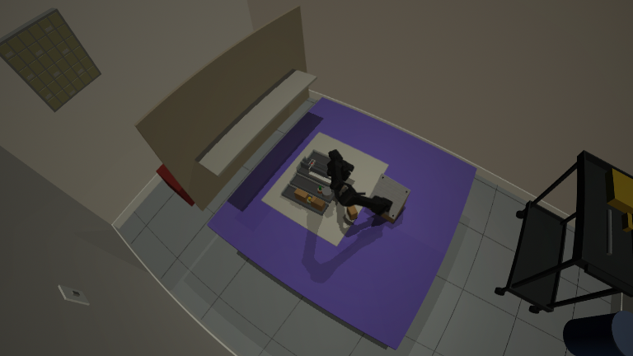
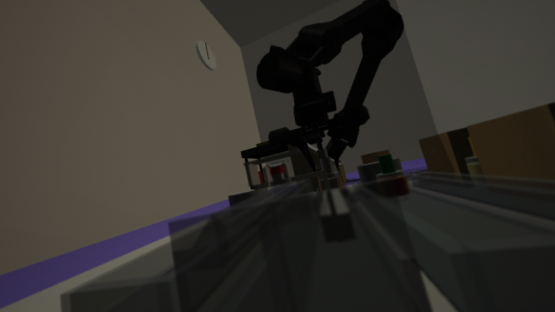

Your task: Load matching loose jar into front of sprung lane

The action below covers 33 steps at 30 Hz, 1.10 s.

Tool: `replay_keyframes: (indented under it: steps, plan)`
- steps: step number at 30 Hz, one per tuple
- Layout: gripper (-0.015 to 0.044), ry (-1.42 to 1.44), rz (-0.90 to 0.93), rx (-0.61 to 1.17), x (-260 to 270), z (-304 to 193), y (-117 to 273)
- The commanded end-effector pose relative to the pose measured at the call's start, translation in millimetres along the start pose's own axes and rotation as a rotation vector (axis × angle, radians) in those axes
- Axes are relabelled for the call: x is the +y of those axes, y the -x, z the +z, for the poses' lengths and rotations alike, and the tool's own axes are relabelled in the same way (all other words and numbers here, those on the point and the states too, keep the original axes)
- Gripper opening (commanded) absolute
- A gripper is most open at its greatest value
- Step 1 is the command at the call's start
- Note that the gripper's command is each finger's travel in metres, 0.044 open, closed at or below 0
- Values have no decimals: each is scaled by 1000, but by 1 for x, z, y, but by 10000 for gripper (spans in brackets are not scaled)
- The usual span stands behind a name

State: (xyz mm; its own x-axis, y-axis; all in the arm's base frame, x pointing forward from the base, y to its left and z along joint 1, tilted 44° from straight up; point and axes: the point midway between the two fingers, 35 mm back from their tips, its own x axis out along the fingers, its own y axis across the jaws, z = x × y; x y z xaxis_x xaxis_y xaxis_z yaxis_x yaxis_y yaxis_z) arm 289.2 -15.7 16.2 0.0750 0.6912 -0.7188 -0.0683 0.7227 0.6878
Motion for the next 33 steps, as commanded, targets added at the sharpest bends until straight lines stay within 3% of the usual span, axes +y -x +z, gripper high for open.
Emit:
replay_keyframes:
  steps: [1, 33]
  plan:
    - [0, 0, 1, -6, 0, 3, 1]
    - [0, 0, 1, -7, 0, 15, 1]
